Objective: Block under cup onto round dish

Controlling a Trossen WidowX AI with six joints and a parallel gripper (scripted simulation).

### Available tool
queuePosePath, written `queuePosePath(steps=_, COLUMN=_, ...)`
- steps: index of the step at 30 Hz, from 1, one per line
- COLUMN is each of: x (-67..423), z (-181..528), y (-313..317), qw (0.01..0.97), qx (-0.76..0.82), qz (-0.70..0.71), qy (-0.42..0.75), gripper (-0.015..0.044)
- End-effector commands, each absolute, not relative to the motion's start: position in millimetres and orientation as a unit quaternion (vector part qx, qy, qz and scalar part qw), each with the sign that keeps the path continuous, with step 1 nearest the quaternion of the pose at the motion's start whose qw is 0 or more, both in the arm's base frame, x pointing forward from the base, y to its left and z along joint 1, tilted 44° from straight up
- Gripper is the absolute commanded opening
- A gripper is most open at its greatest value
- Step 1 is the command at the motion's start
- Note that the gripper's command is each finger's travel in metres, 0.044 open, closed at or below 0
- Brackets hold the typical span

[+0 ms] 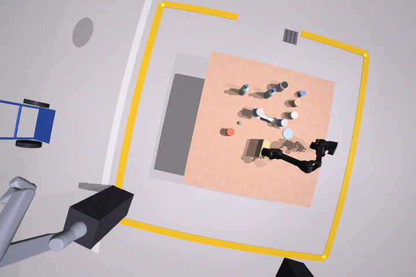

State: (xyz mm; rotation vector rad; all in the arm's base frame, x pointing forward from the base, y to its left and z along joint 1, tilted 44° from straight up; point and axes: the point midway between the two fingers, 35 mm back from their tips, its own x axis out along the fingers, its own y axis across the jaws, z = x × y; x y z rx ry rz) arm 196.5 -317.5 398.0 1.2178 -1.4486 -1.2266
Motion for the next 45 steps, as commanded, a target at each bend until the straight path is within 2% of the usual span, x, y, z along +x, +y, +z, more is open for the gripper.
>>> queuePosePath(steps=1, x=230, z=372, y=-300, qw=0.471, qx=0.501, qz=-0.515, qy=-0.511, gripper=0.044)
queuePosePath(steps=13, x=300, z=319, y=-235, qw=0.576, qx=0.508, qz=-0.542, qy=-0.342, gripper=0.044)
queuePosePath(steps=22, x=335, z=282, y=-176, qw=0.651, qx=0.486, qz=-0.54, qy=-0.22, gripper=0.044)
queuePosePath(steps=34, x=358, z=238, y=-92, qw=0.737, qx=0.442, qz=-0.506, qy=-0.075, gripper=0.044)
queuePosePath(steps=45, x=357, z=200, y=-18, qw=0.805, qx=0.373, qz=-0.46, qy=0.047, gripper=0.044)
